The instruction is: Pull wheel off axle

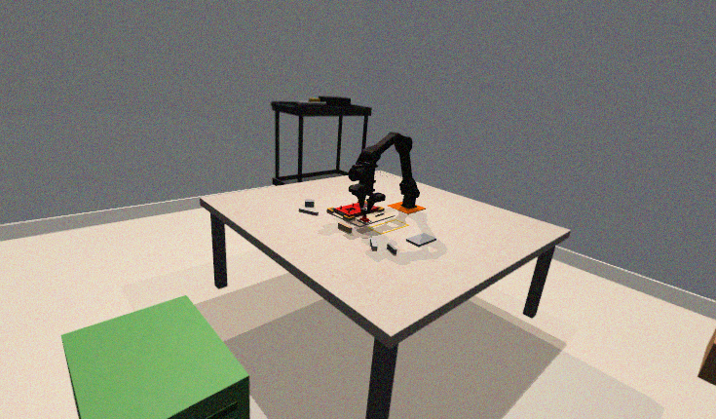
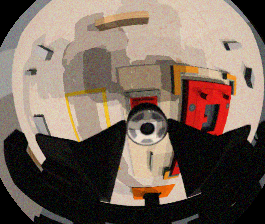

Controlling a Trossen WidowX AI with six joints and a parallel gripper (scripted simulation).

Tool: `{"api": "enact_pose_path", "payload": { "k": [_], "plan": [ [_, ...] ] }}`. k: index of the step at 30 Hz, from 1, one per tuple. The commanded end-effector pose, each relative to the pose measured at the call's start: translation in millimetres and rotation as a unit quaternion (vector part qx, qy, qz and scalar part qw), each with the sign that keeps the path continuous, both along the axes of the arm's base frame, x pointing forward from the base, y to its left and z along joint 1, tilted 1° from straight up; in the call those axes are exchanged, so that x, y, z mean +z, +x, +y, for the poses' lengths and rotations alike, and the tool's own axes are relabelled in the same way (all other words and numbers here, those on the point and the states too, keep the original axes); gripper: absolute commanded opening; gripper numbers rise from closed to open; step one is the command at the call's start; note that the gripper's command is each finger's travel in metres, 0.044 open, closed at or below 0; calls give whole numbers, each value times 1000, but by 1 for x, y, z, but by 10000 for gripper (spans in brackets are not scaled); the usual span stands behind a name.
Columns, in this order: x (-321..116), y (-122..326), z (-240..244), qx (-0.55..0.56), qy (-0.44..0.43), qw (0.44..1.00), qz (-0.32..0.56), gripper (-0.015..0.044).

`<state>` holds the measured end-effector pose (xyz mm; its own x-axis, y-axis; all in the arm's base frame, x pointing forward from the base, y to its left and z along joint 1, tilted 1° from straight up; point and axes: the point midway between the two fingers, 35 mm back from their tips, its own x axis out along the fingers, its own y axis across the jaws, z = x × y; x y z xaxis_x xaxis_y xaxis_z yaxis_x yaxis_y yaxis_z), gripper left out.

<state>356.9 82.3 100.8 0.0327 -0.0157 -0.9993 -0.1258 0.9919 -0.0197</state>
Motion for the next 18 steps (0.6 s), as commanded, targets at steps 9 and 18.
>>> {"api": "enact_pose_path", "payload": {
  "k": [9, 18],
  "plan": [
    [9, 0, 0, 1, 2, 1000, -4, 0],
    [12, -1, 0, 1, 2, 1000, -3, 0]
  ]
}}
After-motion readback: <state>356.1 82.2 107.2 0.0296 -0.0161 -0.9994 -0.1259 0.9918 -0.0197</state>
